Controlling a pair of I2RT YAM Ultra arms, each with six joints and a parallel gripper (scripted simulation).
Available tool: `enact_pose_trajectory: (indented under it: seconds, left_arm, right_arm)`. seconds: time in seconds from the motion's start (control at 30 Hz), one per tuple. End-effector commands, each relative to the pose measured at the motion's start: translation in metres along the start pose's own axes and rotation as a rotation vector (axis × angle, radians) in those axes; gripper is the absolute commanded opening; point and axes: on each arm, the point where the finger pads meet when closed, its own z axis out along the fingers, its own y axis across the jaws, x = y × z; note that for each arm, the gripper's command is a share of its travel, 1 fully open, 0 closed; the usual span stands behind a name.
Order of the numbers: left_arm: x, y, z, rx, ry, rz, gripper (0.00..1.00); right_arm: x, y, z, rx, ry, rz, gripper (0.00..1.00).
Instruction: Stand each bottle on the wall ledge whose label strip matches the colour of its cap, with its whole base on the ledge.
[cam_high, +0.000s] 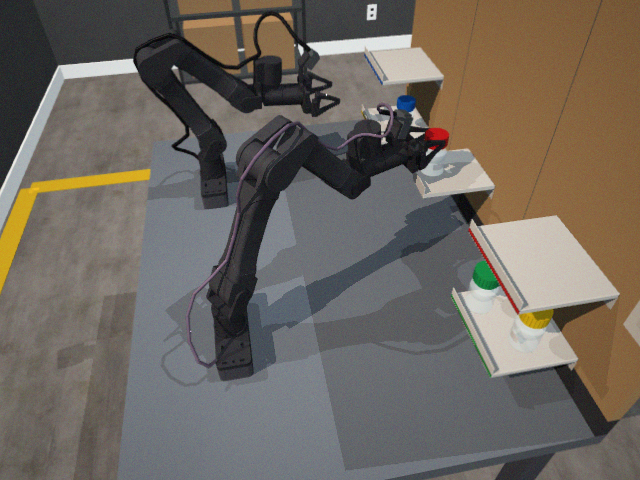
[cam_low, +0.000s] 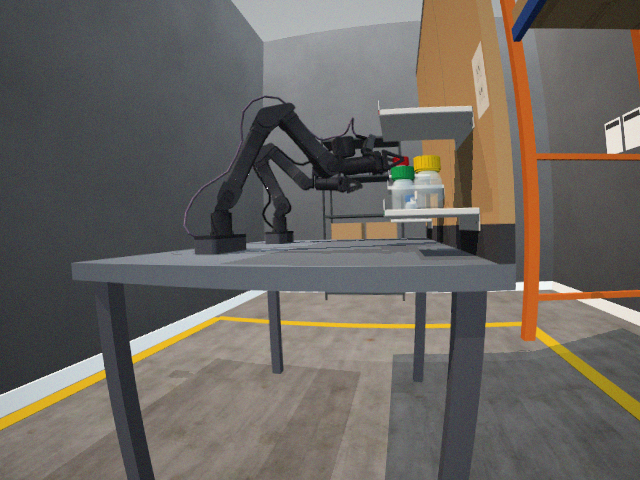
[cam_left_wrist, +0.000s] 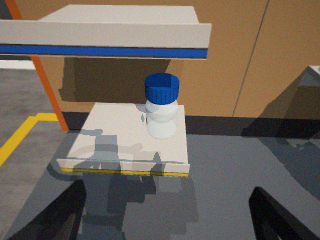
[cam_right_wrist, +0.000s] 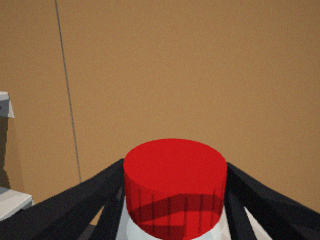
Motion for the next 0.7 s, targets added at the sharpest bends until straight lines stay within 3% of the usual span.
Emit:
enact_pose_trajectory:
  seconds: [0.0,0.07,0.2,0.27,0.33,0.4,0.67]
  left_arm:
    - [-0.004,-0.001,0.001,0.0,-0.015,0.002,1.0]
    - [-0.004,-0.001,0.001,0.0,-0.015,0.002,1.0]
    - [-0.004,-0.001,0.001,0.0,-0.015,0.002,1.0]
    - [-0.004,-0.001,0.001,0.0,-0.015,0.002,1.0]
    - [-0.004,-0.001,0.001,0.0,-0.015,0.002,1.0]
    - [-0.004,-0.001,0.001,0.0,-0.015,0.002,1.0]
    - [-0.004,-0.001,0.001,0.0,-0.015,0.002,1.0]
  right_arm:
    - [-0.025,0.0,0.002,-0.006,-0.053,0.023,0.54]
    - [-0.025,0.0,0.002,-0.006,-0.053,0.023,0.51]
    - [-0.018,0.0,0.003,-0.001,-0.038,0.014,0.06]
    - [-0.026,0.0,0.004,-0.006,-0.046,0.021,0.28]
    - [-0.026,0.0,0.004,-0.006,-0.046,0.021,0.28]
    - [-0.033,0.0,0.005,-0.006,-0.046,0.021,0.49]
    - [-0.096,-0.001,0.01,-0.006,-0.046,0.021,0.49]
